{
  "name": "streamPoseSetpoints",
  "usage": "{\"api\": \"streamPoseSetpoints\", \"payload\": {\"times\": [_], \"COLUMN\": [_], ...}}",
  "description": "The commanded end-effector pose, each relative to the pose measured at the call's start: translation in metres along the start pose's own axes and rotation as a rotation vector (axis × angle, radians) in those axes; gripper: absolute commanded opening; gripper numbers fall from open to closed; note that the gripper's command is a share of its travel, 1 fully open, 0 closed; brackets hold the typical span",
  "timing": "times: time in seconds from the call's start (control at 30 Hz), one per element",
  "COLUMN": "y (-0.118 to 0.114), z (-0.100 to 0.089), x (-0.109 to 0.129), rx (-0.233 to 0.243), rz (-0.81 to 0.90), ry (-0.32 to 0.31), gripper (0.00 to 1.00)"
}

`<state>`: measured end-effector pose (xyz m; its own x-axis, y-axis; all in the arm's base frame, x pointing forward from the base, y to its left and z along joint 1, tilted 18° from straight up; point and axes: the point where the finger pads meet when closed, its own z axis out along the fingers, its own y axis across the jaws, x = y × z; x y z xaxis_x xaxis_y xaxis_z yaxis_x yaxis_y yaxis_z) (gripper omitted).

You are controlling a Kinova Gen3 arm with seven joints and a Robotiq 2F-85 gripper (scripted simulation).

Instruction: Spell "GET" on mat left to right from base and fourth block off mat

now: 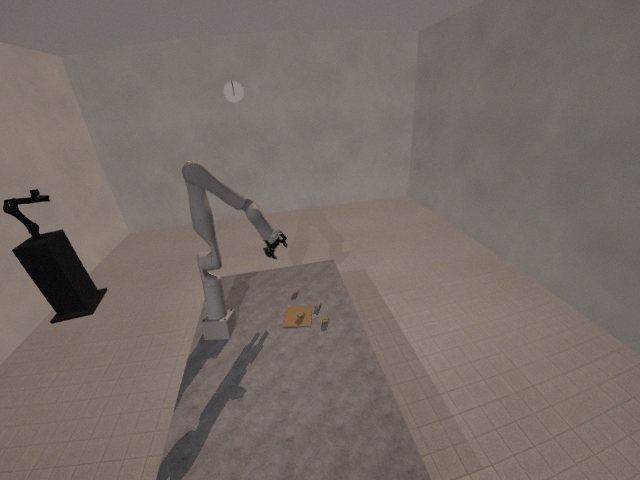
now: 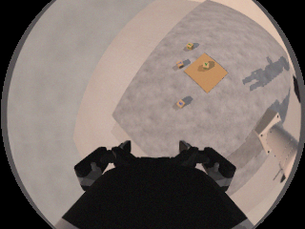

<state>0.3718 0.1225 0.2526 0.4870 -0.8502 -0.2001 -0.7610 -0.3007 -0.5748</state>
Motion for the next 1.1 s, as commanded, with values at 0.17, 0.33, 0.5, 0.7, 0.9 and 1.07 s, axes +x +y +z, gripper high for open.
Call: {"api": "streamPoseSetpoints", "payload": {"times": [0.17, 0.33, 0.5, 0.7, 0.9, 1.07], "y": [-0.0013, -0.0008, -0.0008, -0.0008, -0.0001, -0.0001], "z": [0.0022, 0.0054, 0.0054, 0.0054, 0.0088, 0.0088], "x": [-0.0053, -0.0036, -0.0036, -0.0036, -0.002, -0.002], "rx": [-0.003, -0.013, -0.013, -0.013, -0.024, -0.024], "rz": [-0.012, -0.011, -0.011, -0.011, -0.011, -0.011], "ry": [-0.011, -0.017, -0.017, -0.017, -0.023, -0.023], "gripper": [1.0, 1.0, 1.0, 1.0, 1.0, 1.0]}}
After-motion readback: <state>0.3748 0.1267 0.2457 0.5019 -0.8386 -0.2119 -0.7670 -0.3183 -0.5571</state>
